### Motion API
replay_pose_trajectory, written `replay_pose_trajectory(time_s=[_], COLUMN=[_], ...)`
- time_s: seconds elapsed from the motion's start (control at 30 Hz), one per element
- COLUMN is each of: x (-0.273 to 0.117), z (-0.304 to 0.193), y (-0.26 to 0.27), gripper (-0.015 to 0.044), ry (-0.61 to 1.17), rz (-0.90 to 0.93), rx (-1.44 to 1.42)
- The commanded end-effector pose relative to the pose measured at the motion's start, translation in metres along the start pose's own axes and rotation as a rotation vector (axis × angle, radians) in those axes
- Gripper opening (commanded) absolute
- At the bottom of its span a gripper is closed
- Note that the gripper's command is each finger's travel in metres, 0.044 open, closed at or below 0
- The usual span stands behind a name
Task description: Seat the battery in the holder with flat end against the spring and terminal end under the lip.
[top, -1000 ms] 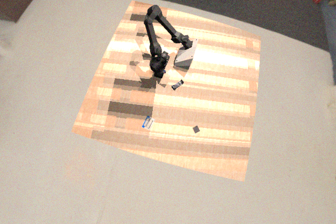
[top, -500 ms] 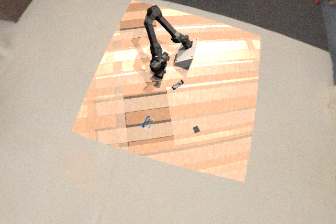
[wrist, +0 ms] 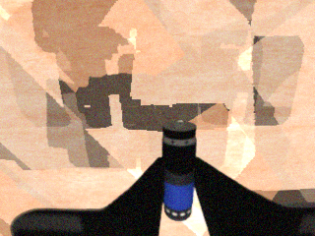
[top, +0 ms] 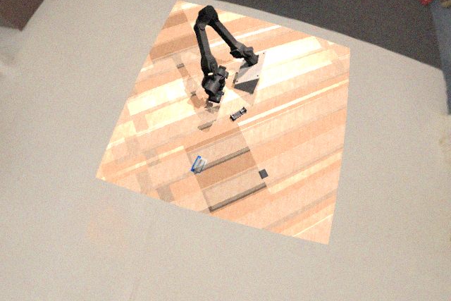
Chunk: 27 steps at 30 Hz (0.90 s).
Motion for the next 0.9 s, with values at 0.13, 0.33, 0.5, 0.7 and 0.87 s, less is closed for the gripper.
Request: replay_pose_trajectory(time_s=[0.13,0.33,0.5,0.7,0.87], x=[-0.017,-0.023,-0.03,-0.037,-0.041], z=[0.001,-0.02,-0.044,-0.077,-0.106], y=[0.004,0.029,0.049,0.069,0.081], gripper=[0.0062,0.0062,0.0062,0.0062,0.0062], ry=[-0.007,0.006,0.024,0.024,0.012], rz=[0.008,0.014,0.029,0.035,0.036], rx=[-0.01,-0.207,-0.367,-0.577,-0.76])
Point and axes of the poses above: the point midway between the two fingers, 35 mm back from their tips, its own x axis out along the fingers, its own y axis across the jaws, z = x × y, the point moved 6 cm from there along -x, back along the fingers, and after that the axes turned 5 degrees about -x, right-handed, at the moved point
